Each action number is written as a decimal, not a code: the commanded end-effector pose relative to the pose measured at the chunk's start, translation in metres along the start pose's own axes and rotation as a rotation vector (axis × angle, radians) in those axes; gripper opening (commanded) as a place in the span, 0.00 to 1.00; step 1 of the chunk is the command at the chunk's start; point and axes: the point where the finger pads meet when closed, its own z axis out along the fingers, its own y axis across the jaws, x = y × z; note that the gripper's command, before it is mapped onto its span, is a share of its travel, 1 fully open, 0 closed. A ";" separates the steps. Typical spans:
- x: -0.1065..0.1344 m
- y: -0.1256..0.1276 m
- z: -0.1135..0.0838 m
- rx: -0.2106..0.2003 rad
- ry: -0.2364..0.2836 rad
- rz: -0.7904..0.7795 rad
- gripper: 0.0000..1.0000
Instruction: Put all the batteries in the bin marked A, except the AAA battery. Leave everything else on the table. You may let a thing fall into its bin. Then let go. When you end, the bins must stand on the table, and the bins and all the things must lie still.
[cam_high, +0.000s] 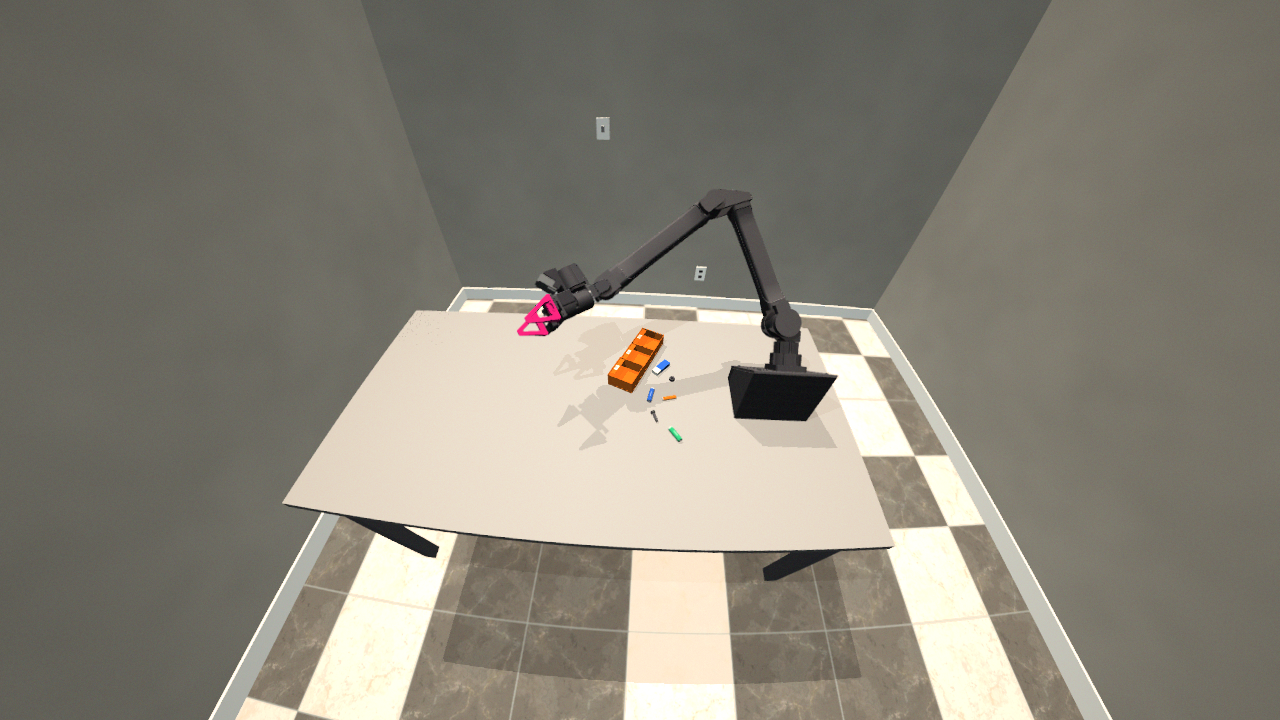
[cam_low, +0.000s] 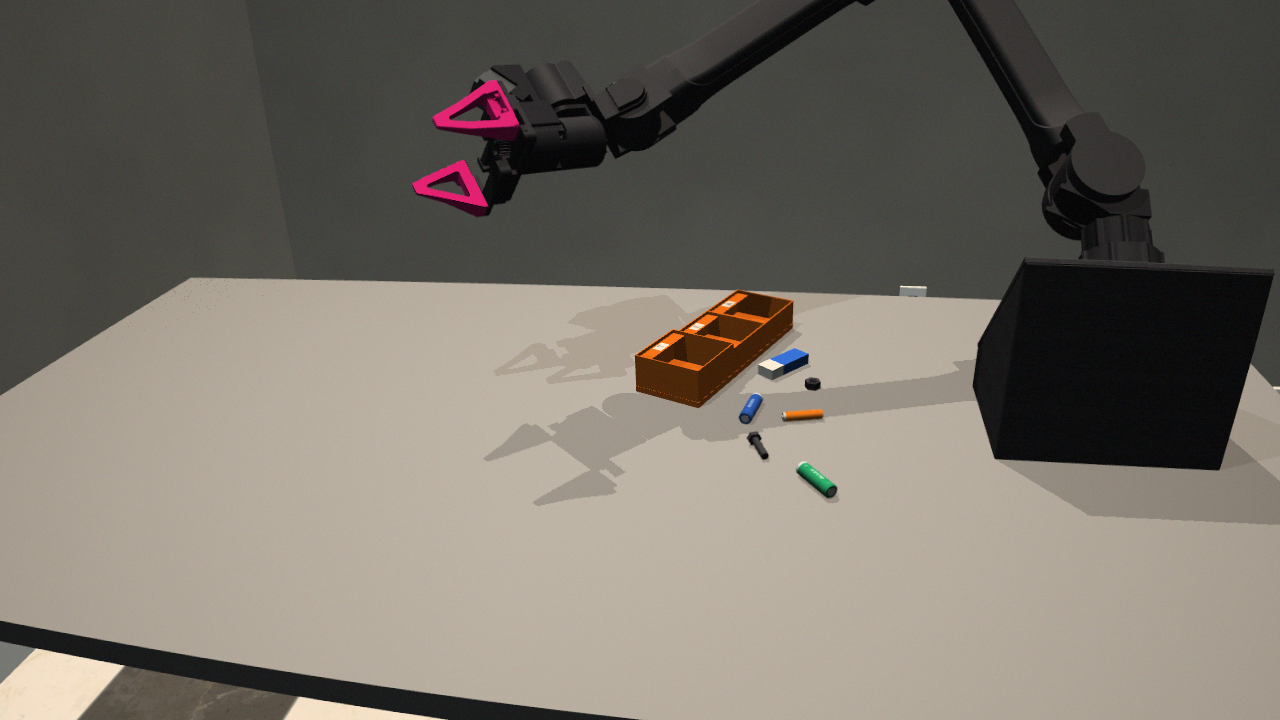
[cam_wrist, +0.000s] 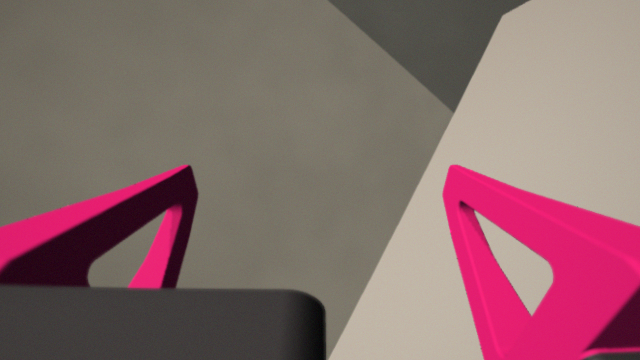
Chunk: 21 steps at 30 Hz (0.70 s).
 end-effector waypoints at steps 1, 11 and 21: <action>-0.005 0.005 0.001 -0.005 -0.007 -0.008 1.00; -0.005 0.005 0.001 -0.005 -0.007 -0.008 1.00; 0.000 0.000 0.000 0.000 0.000 0.000 0.08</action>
